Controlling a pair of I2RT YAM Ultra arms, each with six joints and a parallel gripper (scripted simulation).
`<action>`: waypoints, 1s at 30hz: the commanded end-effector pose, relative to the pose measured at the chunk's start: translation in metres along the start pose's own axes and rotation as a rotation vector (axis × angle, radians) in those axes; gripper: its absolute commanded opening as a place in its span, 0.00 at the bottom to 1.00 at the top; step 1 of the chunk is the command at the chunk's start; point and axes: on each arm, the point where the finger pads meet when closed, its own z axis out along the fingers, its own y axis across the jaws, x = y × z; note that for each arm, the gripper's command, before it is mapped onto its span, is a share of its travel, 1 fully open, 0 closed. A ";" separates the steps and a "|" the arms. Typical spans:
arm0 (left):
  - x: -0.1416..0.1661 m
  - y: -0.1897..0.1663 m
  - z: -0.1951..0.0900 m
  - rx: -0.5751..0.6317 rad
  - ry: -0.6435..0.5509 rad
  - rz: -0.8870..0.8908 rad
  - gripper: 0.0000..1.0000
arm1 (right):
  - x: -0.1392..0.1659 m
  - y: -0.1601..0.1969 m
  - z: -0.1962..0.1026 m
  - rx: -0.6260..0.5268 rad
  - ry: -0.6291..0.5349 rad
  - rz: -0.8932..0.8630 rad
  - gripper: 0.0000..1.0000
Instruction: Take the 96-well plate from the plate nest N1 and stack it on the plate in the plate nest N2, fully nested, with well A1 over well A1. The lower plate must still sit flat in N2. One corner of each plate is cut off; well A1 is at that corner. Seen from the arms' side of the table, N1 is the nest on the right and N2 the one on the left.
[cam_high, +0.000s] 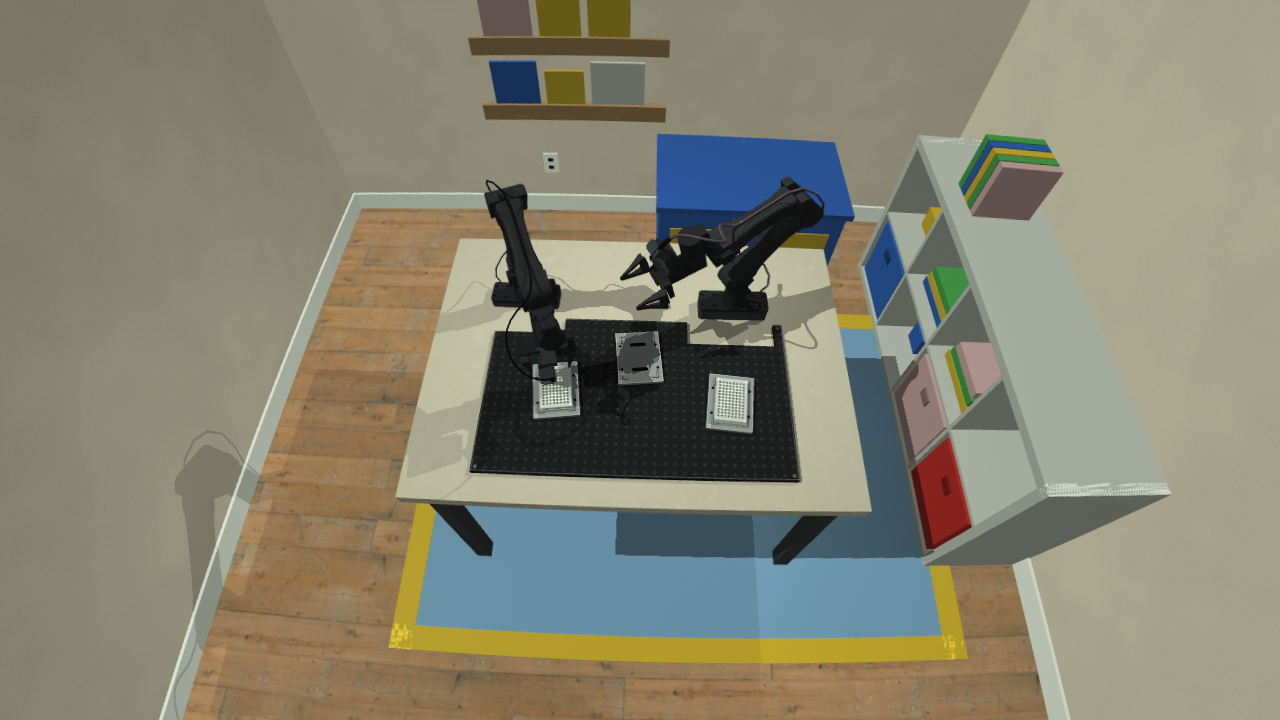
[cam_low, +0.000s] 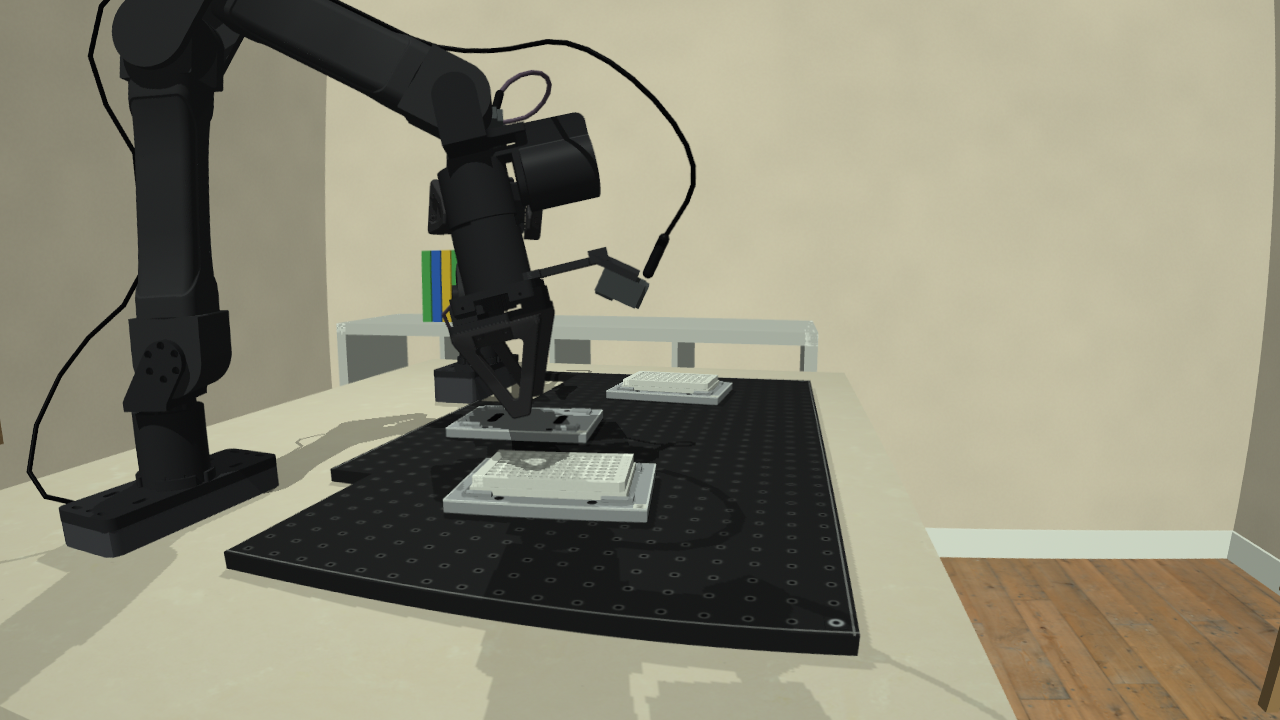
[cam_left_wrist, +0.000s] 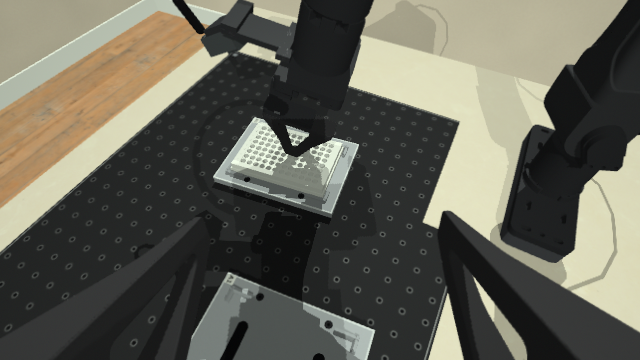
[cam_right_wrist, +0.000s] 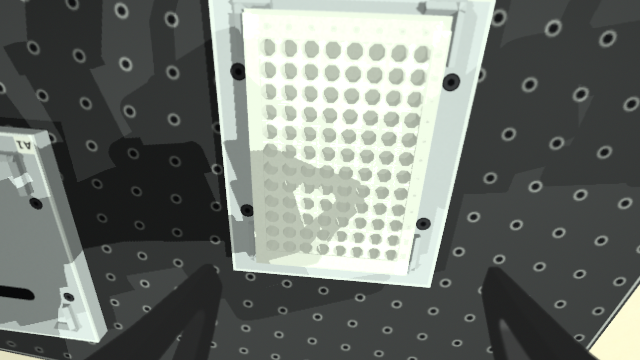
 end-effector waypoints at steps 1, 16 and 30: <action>-0.007 -0.002 -0.005 0.000 -0.028 -0.003 1.00 | 0.000 0.001 -0.001 -0.014 0.140 0.080 1.00; -0.007 -0.002 -0.005 0.000 -0.028 -0.003 1.00 | -0.026 0.003 0.011 -0.024 0.223 0.126 1.00; -0.007 -0.002 -0.005 0.000 -0.028 -0.003 1.00 | -0.019 0.002 0.031 -0.019 0.232 0.125 1.00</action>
